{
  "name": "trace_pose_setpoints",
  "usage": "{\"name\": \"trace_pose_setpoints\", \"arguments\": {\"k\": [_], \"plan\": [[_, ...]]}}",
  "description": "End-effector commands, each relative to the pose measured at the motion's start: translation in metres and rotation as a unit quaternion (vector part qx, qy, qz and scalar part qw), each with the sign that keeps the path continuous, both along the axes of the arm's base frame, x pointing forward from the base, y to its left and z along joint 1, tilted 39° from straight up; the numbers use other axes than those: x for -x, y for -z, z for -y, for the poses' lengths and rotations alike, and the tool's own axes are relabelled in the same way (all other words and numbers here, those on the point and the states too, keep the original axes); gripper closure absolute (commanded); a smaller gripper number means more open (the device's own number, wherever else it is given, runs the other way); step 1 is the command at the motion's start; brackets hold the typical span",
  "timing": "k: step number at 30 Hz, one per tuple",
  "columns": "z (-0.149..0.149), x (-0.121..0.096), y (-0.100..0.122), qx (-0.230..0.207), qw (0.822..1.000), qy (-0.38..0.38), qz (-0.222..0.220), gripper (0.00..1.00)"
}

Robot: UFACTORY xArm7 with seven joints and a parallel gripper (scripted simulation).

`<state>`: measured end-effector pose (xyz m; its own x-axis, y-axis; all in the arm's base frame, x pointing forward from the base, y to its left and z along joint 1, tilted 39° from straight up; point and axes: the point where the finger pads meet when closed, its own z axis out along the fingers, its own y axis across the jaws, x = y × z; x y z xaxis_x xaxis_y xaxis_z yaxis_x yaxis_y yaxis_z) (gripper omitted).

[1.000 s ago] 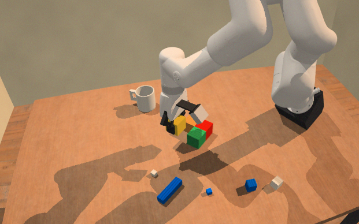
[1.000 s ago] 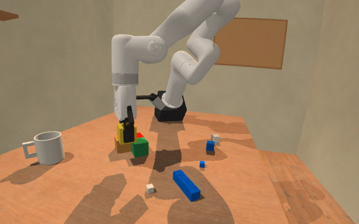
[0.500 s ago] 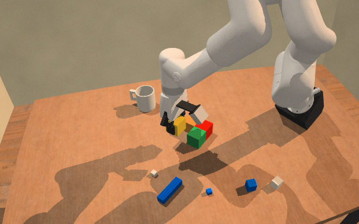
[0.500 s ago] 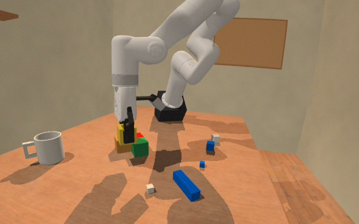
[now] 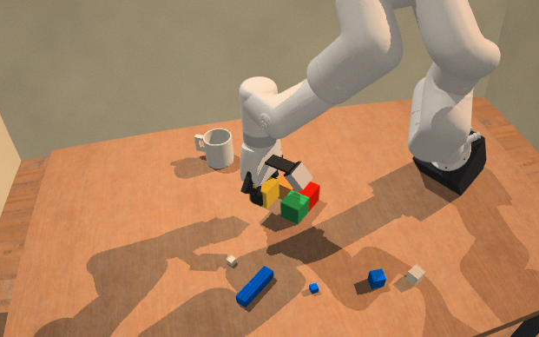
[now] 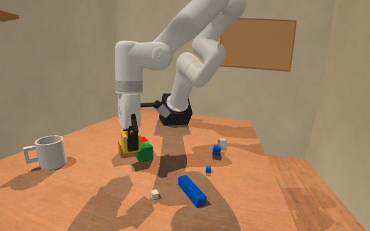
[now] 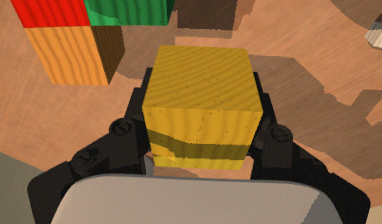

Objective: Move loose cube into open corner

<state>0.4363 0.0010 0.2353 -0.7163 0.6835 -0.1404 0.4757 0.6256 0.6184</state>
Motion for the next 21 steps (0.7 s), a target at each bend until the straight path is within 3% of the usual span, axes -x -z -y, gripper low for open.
{"name": "trace_pose_setpoints", "arguments": {"k": [1,21], "plan": [[-0.001,-0.004,0.004,0.0,1.0,0.001,0.002,1.0],[-0.011,-0.017,0.024,0.0,1.0,0.001,0.002,1.0]]}}
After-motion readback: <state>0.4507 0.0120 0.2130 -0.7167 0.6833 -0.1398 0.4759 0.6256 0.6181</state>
